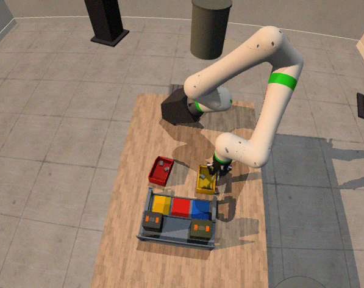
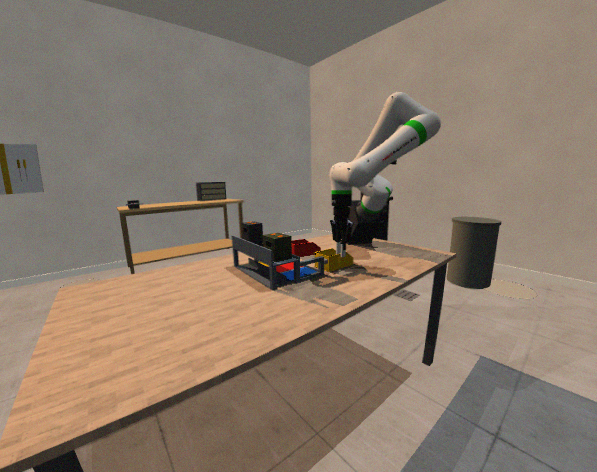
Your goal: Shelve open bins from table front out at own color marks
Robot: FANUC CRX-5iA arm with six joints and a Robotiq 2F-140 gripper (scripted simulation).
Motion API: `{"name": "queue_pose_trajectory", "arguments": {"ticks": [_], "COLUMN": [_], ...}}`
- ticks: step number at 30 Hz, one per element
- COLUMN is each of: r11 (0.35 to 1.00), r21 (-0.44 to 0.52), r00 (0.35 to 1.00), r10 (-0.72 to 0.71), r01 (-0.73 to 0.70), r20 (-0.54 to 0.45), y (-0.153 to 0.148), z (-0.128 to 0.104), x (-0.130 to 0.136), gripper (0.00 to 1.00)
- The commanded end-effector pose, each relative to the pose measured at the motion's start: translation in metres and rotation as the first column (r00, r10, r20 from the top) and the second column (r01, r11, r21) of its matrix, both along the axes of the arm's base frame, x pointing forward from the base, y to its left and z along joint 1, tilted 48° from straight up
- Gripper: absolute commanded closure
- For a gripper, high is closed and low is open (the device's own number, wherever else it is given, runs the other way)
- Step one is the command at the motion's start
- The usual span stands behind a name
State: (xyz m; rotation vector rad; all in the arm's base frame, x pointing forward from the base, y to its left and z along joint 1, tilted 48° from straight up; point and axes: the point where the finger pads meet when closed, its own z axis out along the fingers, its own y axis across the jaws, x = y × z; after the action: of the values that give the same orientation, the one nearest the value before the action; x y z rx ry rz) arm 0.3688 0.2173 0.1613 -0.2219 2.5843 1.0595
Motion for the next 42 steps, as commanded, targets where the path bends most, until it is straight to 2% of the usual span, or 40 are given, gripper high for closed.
{"name": "queue_pose_trajectory", "arguments": {"ticks": [1, 42], "r11": [1.000, 1.000], "r21": [0.000, 0.000], "r00": [1.000, 1.000], "r10": [0.000, 0.000], "r01": [0.000, 0.000], "r20": [0.000, 0.000], "y": [-0.003, -0.047], "z": [0.003, 0.044], "x": [-0.001, -0.016], "gripper": [0.85, 0.85]}}
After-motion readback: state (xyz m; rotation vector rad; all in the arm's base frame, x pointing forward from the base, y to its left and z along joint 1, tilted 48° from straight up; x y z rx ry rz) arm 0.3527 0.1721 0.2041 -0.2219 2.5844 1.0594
